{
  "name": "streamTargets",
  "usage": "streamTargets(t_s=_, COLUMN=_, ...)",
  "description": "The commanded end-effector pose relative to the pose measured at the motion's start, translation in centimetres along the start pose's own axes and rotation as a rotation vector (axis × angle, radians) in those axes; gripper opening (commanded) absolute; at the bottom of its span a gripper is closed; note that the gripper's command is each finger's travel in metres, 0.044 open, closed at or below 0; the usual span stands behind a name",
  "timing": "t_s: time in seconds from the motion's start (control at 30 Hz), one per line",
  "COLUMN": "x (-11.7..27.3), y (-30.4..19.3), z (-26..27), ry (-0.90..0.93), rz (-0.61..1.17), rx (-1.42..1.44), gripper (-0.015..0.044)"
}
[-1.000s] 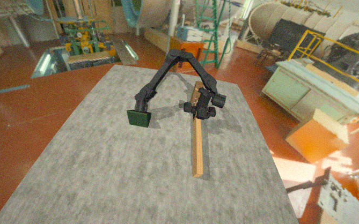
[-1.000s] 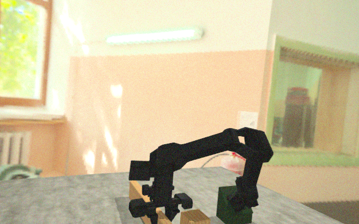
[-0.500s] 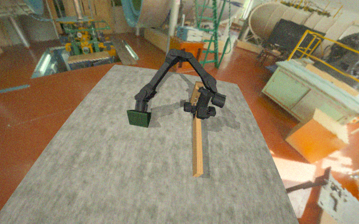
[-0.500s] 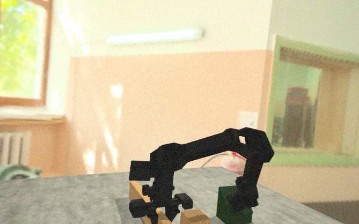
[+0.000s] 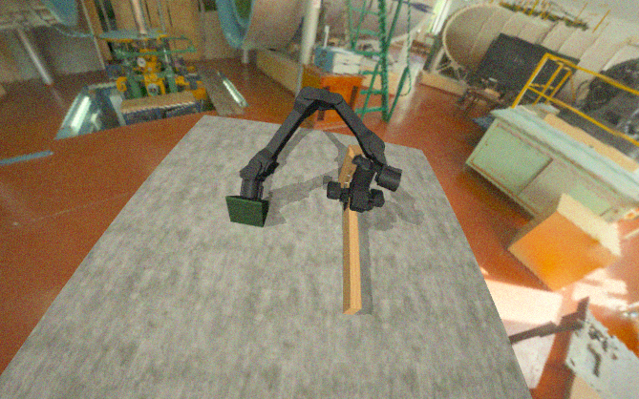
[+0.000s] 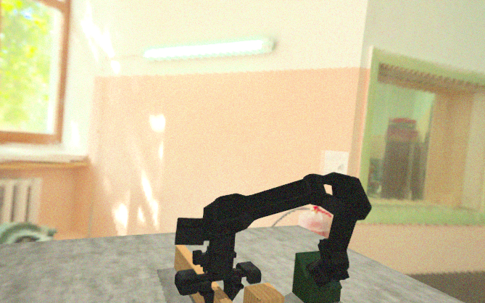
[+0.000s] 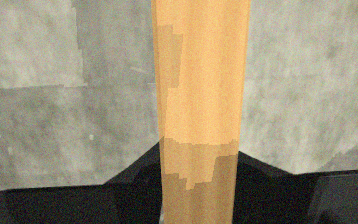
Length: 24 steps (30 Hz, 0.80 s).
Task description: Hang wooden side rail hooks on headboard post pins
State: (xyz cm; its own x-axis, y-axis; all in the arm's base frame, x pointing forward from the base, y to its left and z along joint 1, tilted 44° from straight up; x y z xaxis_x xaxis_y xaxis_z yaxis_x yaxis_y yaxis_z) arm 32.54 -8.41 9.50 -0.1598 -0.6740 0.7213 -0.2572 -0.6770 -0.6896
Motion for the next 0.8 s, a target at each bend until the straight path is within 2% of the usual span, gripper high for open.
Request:
streamTargets(t_s=0.0, x=0.44, y=-0.15, z=0.03, ry=0.014, rz=-0.003, rx=-0.001, gripper=0.0)
streamTargets(t_s=0.77, x=0.53, y=-0.43, z=0.18, ry=0.014, rz=-0.002, rx=-0.001, gripper=0.0)
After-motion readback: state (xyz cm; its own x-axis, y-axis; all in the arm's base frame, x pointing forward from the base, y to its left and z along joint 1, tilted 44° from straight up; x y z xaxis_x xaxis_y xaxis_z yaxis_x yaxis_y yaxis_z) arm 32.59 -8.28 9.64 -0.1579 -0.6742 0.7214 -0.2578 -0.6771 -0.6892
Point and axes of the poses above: the point midway between the two fingers, 35 mm back from their tips, its own x axis back along the fingers, its own z axis across the jaws, y = z × x, the point moved 7 cm from there along x, back along the fingers, and after that the axes turned 8 degrees about -x, right-handed, at the moved point
